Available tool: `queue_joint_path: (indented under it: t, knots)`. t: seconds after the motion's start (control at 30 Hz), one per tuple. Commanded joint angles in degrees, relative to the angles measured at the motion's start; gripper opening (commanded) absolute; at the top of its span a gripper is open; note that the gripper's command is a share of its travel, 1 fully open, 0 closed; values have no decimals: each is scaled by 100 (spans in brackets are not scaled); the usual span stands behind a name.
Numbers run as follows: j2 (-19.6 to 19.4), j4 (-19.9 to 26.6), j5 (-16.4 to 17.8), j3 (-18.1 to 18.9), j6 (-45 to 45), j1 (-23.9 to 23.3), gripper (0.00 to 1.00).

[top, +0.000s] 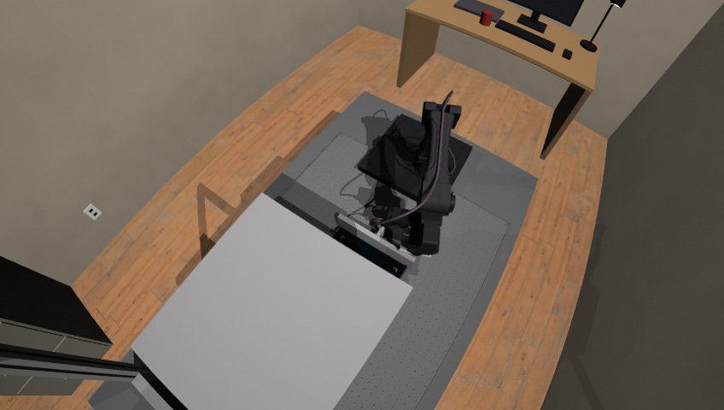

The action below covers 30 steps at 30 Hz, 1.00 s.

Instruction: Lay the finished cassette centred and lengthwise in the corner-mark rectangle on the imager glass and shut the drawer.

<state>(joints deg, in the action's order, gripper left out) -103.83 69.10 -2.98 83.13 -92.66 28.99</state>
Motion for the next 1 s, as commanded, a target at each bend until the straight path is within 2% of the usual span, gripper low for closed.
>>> queue_joint_path:
  t: [0.0, 0.13, 0.2, 0.3, 0.47, 0.57, 0.7, 0.77, 0.8, 0.9, 0.97]
  knots:
    - [242, -89, 28, -23, -591, -274, 0]
    - [258, -53, 48, -80, -1012, -616, 0]
    - [258, -53, 48, -80, -1012, -616, 0]
    - [267, -61, 50, 30, -1309, -881, 0]
    - [246, -28, 49, 203, -828, -1299, 0]
    - [13, 20, 79, 259, -573, -1558, 0]
    - [-58, 52, 95, 364, -245, -1891, 0]
    - [-58, 52, 95, 364, -245, -1891, 0]
    - [116, 67, 93, 406, -160, -1971, 0]
    - [-152, 80, 94, 498, 55, -2189, 0]
    - [-54, 93, 81, 517, 61, -2190, 0]
